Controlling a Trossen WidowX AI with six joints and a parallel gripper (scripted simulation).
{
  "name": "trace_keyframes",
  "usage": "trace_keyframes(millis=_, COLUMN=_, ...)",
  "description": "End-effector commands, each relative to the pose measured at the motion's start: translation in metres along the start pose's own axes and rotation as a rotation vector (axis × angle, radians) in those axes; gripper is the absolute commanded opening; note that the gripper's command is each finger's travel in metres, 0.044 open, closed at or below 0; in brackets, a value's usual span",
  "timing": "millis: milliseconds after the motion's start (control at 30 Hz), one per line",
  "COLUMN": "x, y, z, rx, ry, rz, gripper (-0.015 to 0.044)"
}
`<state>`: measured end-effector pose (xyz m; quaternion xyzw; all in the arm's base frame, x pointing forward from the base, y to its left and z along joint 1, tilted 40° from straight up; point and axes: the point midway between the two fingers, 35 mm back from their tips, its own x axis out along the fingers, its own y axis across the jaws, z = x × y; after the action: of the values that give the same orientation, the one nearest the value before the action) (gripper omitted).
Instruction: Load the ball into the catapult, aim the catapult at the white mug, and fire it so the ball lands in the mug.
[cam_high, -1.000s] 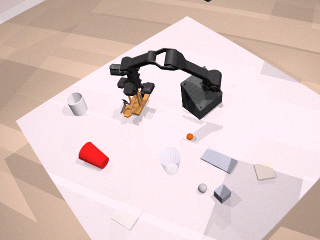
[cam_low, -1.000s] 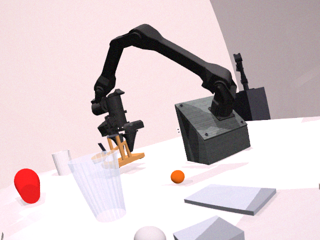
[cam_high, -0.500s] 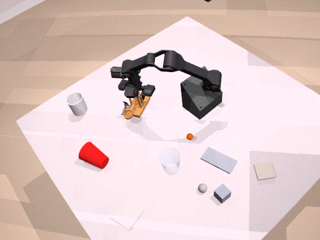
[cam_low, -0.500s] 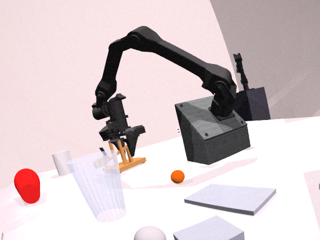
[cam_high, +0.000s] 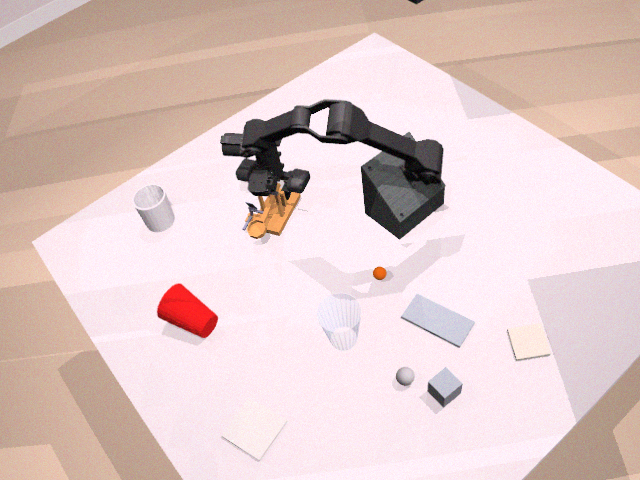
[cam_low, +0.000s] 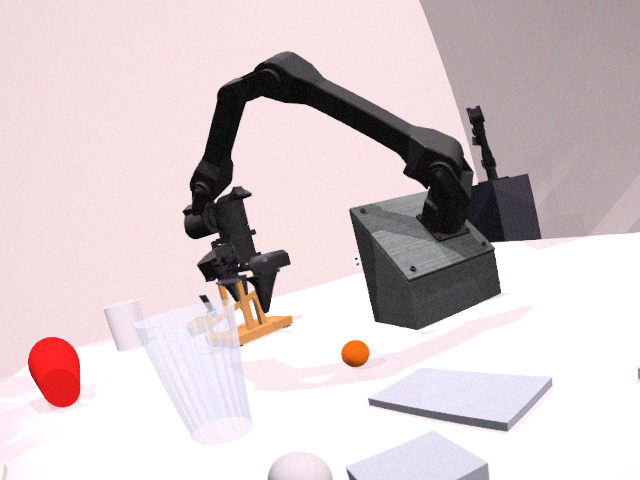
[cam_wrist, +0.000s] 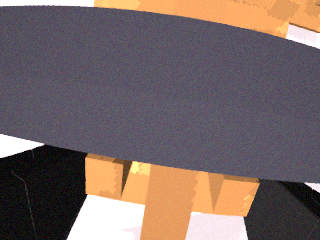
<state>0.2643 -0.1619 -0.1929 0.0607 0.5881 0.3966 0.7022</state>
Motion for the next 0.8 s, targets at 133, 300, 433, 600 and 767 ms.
trace_keyframes(millis=133, x=-0.041, y=-0.003, z=0.000, rx=0.000, ry=0.002, rz=-0.003, gripper=0.0440)
trace_keyframes(millis=300, x=-0.101, y=0.003, z=-0.003, rx=0.002, ry=0.003, rz=-0.002, gripper=0.0440)
trace_keyframes(millis=433, x=-0.089, y=-0.001, z=-0.002, rx=0.006, ry=-0.004, rz=-0.009, gripper=0.0440)
trace_keyframes(millis=600, x=-0.095, y=0.001, z=-0.005, rx=0.004, ry=-0.007, rz=-0.010, gripper=0.0440)
trace_keyframes(millis=767, x=-0.050, y=0.001, z=-0.004, rx=0.004, ry=-0.008, rz=-0.009, gripper=0.0440)
